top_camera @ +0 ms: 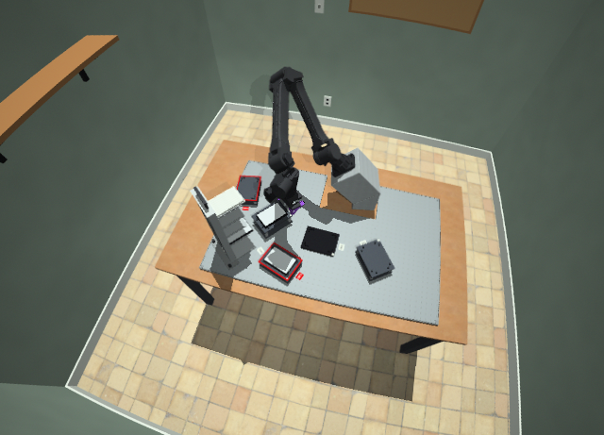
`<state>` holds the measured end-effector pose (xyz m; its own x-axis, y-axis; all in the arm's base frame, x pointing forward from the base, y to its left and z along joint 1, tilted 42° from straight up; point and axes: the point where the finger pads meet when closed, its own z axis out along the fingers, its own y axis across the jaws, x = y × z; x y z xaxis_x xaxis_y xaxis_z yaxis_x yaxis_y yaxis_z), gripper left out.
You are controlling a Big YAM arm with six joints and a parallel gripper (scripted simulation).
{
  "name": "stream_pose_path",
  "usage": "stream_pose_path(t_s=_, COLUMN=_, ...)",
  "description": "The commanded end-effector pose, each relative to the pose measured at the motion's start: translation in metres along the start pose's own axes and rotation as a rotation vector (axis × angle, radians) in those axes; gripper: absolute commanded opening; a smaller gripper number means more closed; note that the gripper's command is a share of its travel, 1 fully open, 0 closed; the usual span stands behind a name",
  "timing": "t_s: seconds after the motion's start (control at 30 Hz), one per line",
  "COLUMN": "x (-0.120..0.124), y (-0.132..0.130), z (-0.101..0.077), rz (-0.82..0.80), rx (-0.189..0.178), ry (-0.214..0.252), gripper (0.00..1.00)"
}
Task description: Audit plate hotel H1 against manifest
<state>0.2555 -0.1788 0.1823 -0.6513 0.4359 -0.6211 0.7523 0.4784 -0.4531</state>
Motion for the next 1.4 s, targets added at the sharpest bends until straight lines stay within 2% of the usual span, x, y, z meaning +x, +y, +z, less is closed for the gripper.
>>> stream_pose_path(t_s=0.0, x=0.003, y=0.013, z=-0.002, rz=0.032, rx=-0.019, ry=-0.057, gripper=1.00)
stream_pose_path(t_s=0.07, x=0.006, y=0.020, z=-0.002, rz=0.028, rx=-0.017, ry=-0.087, gripper=1.00)
stream_pose_path(t_s=0.17, x=0.008, y=0.024, z=-0.001, rz=0.024, rx=-0.015, ry=-0.100, gripper=1.00)
stream_pose_path(t_s=0.53, x=0.022, y=0.058, z=-0.005, rz=0.005, rx=-0.013, ry=-0.282, gripper=1.00)
stream_pose_path(t_s=0.63, x=0.019, y=0.055, z=-0.008, rz=0.026, rx=-0.018, ry=-0.340, gripper=1.00)
stream_pose_path(t_s=0.7, x=0.019, y=0.055, z=-0.008, rz=0.026, rx=-0.018, ry=-0.340, gripper=1.00)
stream_pose_path(t_s=0.73, x=0.018, y=0.049, z=-0.003, rz=0.039, rx=0.000, ry=-0.346, gripper=1.00)
stream_pose_path(t_s=0.83, x=0.019, y=0.056, z=-0.009, rz=0.026, rx=-0.019, ry=-0.408, gripper=1.00)
stream_pose_path(t_s=1.0, x=0.022, y=0.055, z=-0.003, rz=0.017, rx=-0.002, ry=-0.476, gripper=1.00)
stream_pose_path(t_s=1.2, x=0.023, y=0.055, z=-0.003, rz=0.015, rx=-0.004, ry=-0.575, gripper=1.00)
stream_pose_path(t_s=1.27, x=0.023, y=0.055, z=-0.003, rz=0.015, rx=-0.004, ry=-0.575, gripper=1.00)
stream_pose_path(t_s=1.33, x=0.025, y=0.060, z=-0.005, rz=0.011, rx=-0.010, ry=-0.613, gripper=1.00)
stream_pose_path(t_s=1.37, x=0.027, y=0.063, z=-0.006, rz=0.011, rx=-0.010, ry=-0.615, gripper=1.00)
